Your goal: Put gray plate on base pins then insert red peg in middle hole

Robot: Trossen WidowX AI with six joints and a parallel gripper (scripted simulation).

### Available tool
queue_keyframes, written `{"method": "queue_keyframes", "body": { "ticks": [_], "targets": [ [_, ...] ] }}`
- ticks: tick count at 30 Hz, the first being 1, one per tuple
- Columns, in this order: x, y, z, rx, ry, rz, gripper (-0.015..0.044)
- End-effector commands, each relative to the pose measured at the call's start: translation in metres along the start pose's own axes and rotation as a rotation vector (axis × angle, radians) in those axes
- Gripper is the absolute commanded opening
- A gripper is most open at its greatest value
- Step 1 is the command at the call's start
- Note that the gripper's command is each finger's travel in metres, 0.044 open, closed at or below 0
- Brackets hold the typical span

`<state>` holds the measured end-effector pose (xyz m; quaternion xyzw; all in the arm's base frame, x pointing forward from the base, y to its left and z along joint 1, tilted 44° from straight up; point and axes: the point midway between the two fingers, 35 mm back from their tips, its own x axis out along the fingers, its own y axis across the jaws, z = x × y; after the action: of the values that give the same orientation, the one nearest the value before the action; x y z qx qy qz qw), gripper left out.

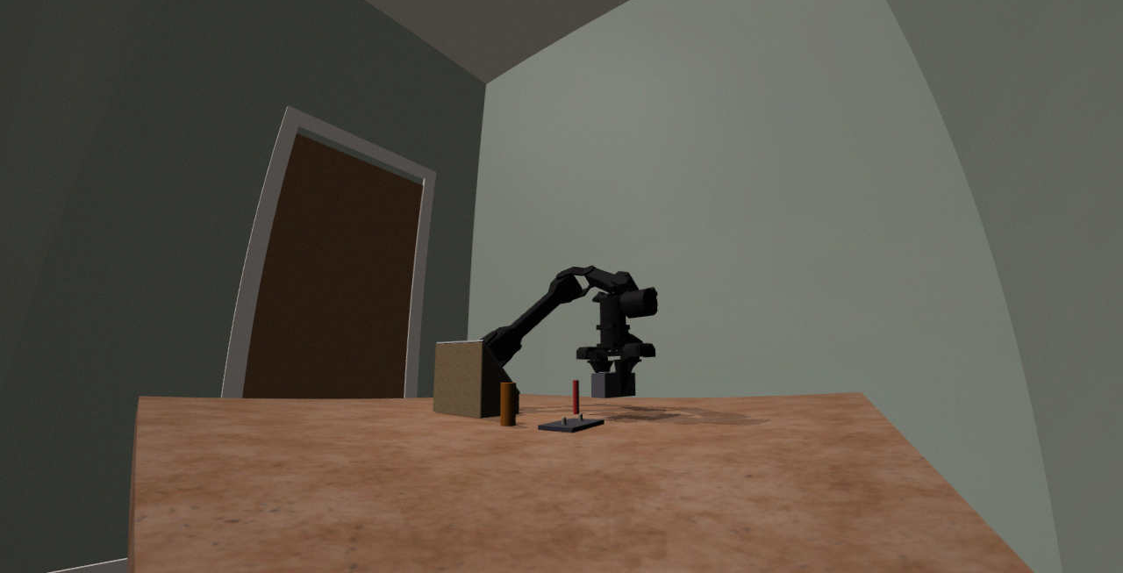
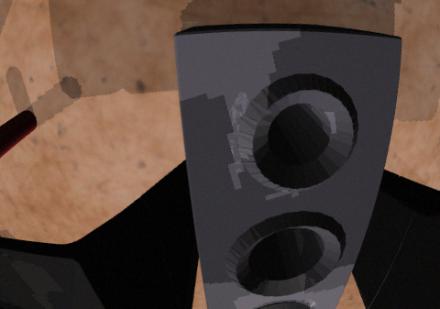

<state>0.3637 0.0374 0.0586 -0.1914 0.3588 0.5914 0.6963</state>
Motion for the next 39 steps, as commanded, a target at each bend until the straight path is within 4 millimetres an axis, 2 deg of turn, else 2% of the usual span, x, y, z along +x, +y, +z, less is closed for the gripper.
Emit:
{"method": "queue_keyframes", "body": {
  "ticks": [1,24,28,39],
  "targets": [
    [-0.015,-0.002,0.002,-0.011,0.003,-0.010,0.0000],
    [-0.086,0.006,0.002,-0.010,-0.005,-0.008,0.0000],
    [-0.086,0.006,0.000,-0.014,-0.005,-0.008,0.0000],
    [-0.071,-0.007,-0.029,-0.076,-0.003,-0.009,0.0000]
  ]
}}
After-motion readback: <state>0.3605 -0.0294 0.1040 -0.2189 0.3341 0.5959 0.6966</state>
